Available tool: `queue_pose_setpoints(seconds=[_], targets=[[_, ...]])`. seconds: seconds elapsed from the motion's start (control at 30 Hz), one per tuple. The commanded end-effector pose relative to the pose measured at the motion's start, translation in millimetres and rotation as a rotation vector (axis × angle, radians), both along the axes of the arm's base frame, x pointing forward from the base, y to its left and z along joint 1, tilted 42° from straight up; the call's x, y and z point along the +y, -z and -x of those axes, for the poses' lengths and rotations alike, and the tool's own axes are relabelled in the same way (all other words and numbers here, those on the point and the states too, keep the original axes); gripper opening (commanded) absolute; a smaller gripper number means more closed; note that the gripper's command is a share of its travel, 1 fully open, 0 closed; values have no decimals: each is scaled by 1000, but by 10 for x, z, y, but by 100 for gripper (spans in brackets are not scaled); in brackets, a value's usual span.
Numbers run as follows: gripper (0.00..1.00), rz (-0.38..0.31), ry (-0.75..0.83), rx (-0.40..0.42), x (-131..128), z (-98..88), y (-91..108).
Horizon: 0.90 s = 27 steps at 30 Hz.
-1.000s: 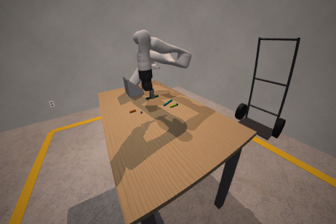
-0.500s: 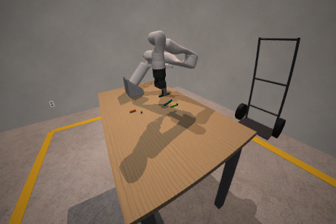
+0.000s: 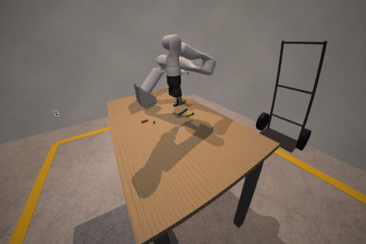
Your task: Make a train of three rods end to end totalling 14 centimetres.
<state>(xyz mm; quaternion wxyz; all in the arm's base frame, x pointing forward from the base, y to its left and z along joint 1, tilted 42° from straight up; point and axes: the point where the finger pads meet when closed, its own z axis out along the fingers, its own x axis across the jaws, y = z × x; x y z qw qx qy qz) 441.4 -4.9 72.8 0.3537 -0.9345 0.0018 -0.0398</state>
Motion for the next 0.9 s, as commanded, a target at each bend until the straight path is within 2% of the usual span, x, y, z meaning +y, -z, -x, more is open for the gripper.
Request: queue_pose_setpoints(seconds=[0.0,0.23,0.3,0.63,0.87], targets=[[24,0,-1,1,35,0,35],[24,0,-1,1,200,-21,225],[24,0,-1,1,200,-21,225],[24,0,-1,1,472,-57,538],[24,0,-1,1,540,-66,616]])
